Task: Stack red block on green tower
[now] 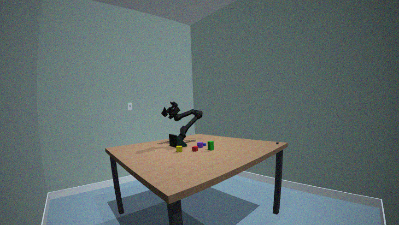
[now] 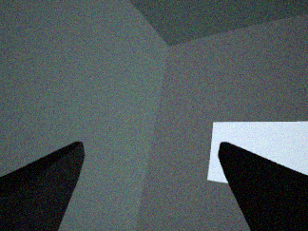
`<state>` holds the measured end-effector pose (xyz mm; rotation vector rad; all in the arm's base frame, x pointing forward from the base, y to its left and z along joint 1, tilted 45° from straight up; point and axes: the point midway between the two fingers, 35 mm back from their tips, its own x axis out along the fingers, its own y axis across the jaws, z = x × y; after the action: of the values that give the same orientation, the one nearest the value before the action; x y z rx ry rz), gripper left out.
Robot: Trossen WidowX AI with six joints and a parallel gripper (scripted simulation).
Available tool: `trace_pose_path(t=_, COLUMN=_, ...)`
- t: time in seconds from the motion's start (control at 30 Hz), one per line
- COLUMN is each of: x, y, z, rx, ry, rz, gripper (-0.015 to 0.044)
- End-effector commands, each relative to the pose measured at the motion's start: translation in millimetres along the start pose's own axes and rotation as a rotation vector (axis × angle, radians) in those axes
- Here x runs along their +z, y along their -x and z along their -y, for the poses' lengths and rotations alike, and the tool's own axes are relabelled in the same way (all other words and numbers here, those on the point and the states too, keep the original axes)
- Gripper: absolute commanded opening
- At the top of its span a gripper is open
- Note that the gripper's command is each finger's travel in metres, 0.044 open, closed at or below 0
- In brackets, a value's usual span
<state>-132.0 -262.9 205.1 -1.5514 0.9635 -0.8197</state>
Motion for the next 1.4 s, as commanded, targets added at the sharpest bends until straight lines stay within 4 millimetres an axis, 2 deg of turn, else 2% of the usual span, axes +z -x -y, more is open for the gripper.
trace_pose_path(t=0.0, x=0.0, y=-0.5, z=0.0, rx=0.000, ry=-0.003, rz=0.001, gripper=0.0426)
trace_pose_path(t=0.13, x=-0.1, y=-12.9, z=-0.4, rx=-0.001, ry=-0.068, rz=0.026, gripper=0.0440)
trace_pose_path(t=0.3, x=3.3, y=-44.0, z=-1.9, rx=0.012, ry=-0.223, rz=0.087, gripper=0.0440)
trace_pose_path(t=0.63, x=33.7, y=-102.6, z=-24.5, rx=0.128, ry=-0.543, rz=0.202, gripper=0.0440)
trace_pose_path(t=0.77, x=38.5, y=-126.9, z=-34.5, rx=0.192, ry=-0.645, rz=0.177, gripper=0.0440)
trace_pose_path(t=1.07, x=96.3, y=-174.5, z=-56.0, rx=0.403, ry=-0.850, rz=0.287, gripper=0.0440)
trace_pose_path(t=1.37, x=150.7, y=-197.9, z=-71.2, rx=0.619, ry=-0.989, rz=0.363, gripper=0.0440)
